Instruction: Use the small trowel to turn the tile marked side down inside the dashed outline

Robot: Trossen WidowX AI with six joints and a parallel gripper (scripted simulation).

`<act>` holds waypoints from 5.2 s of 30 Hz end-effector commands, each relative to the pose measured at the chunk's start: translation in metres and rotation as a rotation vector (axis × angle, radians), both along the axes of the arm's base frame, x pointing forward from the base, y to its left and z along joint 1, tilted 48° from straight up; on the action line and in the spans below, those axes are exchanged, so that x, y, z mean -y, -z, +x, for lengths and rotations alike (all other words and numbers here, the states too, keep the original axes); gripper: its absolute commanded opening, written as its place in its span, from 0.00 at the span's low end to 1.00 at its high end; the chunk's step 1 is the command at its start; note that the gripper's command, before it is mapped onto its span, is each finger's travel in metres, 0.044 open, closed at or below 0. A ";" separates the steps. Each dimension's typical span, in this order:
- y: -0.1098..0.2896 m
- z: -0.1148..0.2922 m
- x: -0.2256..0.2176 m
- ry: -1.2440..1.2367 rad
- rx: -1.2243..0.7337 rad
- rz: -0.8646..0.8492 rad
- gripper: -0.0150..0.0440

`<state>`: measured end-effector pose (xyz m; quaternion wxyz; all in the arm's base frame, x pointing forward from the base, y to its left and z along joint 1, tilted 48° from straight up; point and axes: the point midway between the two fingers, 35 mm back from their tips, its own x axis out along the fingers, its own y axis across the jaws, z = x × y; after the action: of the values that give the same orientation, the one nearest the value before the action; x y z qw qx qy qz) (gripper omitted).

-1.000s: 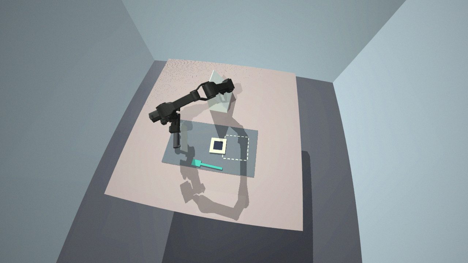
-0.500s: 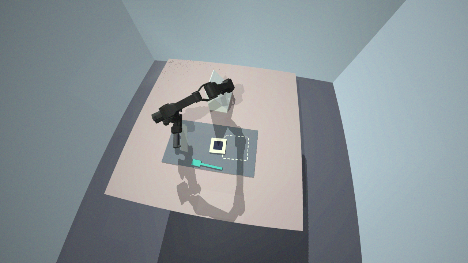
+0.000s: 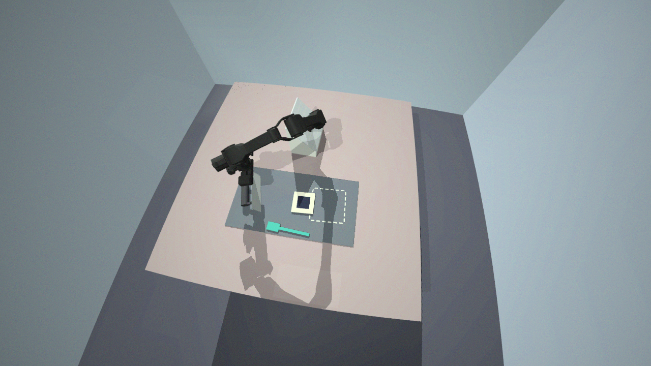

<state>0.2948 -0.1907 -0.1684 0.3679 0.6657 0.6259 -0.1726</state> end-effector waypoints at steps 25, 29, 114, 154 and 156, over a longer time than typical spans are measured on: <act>-0.001 0.002 -0.004 -0.003 -0.003 0.007 0.42; -0.001 0.002 -0.004 -0.003 -0.003 0.007 0.42; -0.035 -0.014 -0.060 -0.003 -0.008 0.013 0.42; 0.004 0.007 0.028 -0.675 0.688 -0.155 0.42; 0.008 0.008 0.031 -0.722 0.737 -0.167 0.42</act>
<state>0.3045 -0.2208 -0.1667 0.6407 0.4159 0.6311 0.1350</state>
